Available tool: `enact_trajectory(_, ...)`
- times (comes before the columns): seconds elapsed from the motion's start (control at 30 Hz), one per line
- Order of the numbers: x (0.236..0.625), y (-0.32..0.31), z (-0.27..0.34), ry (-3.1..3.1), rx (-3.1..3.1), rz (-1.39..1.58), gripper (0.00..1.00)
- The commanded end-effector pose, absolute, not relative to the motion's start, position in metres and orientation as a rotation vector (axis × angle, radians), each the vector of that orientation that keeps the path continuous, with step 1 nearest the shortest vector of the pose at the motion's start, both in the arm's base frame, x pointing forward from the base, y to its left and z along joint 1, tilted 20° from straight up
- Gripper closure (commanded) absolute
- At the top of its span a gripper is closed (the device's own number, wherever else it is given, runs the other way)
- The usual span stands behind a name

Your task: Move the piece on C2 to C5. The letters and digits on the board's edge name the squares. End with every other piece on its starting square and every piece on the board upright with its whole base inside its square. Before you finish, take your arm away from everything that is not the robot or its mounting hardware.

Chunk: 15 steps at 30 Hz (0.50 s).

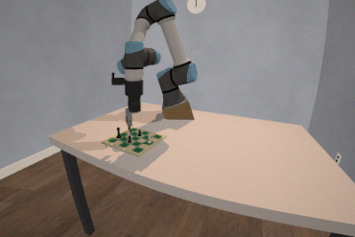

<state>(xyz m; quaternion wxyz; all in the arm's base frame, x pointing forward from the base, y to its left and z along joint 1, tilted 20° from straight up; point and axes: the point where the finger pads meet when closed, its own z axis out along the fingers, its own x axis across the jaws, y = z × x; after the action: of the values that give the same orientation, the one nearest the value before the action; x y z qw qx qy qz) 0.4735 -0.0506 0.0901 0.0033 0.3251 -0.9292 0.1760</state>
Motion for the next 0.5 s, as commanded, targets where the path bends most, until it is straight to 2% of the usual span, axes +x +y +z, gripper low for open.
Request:
enact_trajectory(0.0,0.474,-0.052,0.087,-2.913,1.021,0.553,0.32)
enact_trajectory(0.47,0.477,-0.06,0.067,-2.913,1.021,0.553,0.32)
